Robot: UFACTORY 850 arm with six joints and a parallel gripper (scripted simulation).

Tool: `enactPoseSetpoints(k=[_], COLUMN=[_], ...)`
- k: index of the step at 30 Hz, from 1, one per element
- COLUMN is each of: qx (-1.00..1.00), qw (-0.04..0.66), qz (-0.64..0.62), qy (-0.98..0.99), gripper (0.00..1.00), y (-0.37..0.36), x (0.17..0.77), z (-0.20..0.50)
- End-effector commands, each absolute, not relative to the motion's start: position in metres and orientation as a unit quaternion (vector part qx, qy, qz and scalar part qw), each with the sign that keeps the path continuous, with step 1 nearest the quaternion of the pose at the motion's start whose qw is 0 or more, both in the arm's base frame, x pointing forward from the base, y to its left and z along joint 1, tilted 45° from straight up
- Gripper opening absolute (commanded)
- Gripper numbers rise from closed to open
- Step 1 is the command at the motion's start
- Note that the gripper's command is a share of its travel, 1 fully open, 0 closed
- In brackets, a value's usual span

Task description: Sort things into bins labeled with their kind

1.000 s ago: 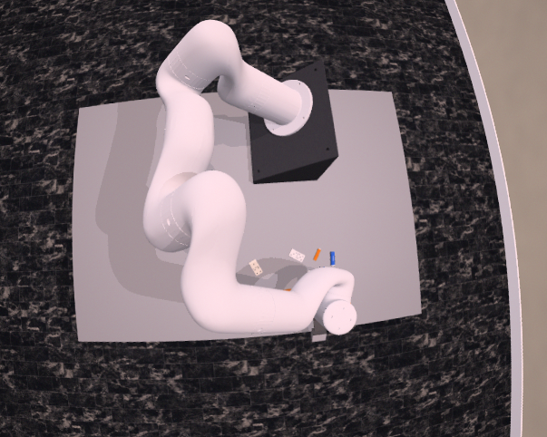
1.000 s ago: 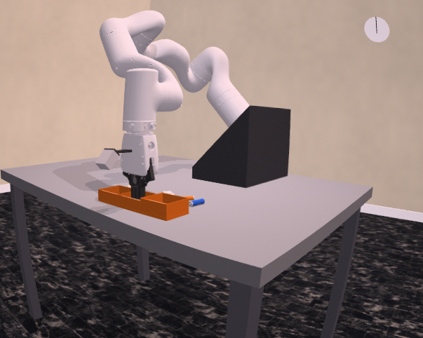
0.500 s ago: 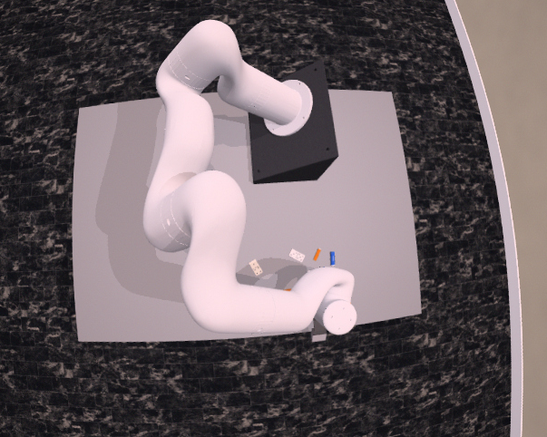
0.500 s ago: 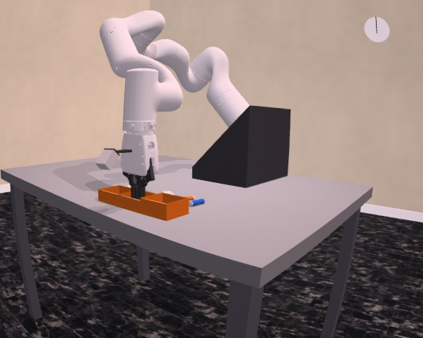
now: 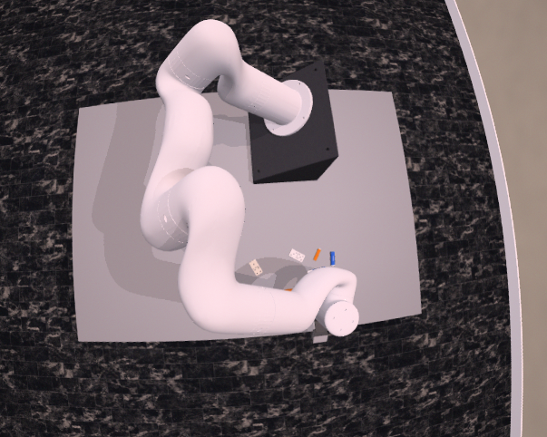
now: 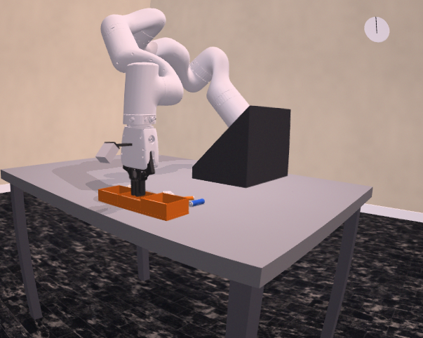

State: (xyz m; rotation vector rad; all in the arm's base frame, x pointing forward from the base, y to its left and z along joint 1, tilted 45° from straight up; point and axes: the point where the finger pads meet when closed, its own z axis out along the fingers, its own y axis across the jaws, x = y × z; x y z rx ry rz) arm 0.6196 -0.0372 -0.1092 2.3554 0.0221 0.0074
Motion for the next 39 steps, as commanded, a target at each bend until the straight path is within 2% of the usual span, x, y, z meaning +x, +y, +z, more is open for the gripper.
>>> enactPoseSetpoints(k=[1, 17, 39], qx=[0.924, 0.924, 0.924], qw=[0.383, 0.383, 0.383], qz=[0.004, 0.004, 0.004], qy=[0.009, 0.009, 0.009], gripper=[0.07, 0.07, 0.07], y=[-0.034, -0.011, 0.047], x=[0.621, 0.620, 0.610], z=[-0.106, -0.083, -0.144])
